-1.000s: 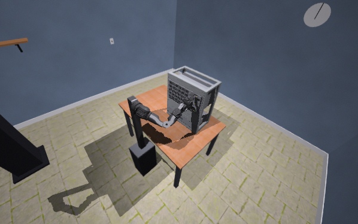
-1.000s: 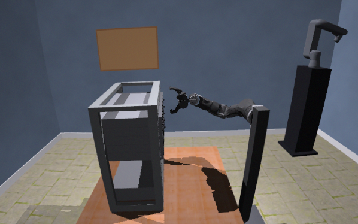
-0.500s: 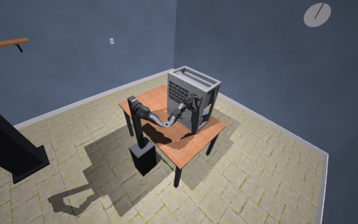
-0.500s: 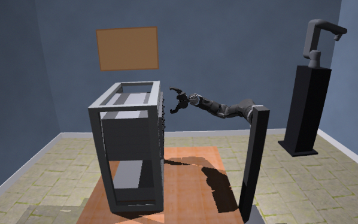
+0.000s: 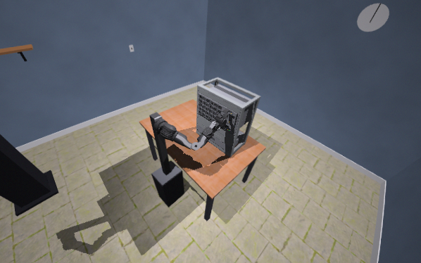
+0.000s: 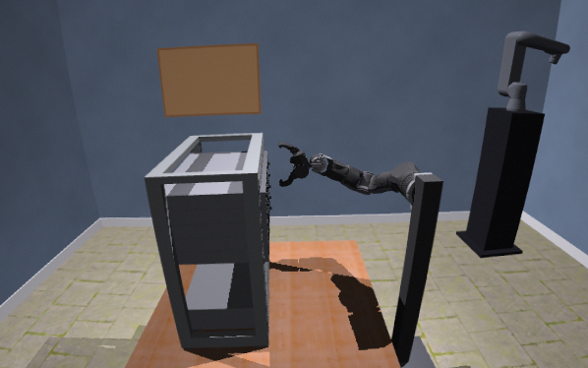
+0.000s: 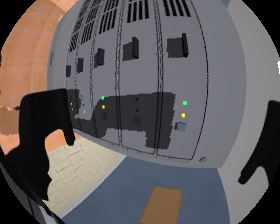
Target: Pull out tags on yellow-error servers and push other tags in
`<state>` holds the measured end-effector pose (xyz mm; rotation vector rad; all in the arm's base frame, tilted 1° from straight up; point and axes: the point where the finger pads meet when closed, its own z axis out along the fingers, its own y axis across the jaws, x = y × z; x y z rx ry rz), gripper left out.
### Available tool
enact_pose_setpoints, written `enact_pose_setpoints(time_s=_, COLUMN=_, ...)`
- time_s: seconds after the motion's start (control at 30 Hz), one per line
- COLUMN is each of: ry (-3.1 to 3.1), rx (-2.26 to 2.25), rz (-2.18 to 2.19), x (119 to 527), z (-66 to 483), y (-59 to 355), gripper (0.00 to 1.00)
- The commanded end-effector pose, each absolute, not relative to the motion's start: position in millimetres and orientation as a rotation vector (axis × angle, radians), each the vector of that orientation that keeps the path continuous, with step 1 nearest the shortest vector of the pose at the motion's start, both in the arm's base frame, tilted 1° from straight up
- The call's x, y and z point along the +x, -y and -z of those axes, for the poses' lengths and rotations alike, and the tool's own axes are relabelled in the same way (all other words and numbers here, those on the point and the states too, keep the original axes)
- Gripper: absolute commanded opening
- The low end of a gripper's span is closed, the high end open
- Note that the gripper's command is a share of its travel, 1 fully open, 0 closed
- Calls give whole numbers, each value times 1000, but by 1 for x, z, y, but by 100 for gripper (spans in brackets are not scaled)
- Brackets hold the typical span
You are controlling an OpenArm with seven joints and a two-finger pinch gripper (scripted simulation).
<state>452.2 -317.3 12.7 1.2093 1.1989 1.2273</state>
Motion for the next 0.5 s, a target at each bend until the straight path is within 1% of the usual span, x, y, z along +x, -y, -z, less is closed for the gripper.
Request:
enact_pose_setpoints(time_s=0.0, ry=-1199, rx=1212, rz=-1225, x=452, z=-13, y=318, gripper=100)
enact_pose_setpoints(time_s=0.47, ry=-1199, rx=1213, rz=-1225, x=452, z=-17, y=318, gripper=100)
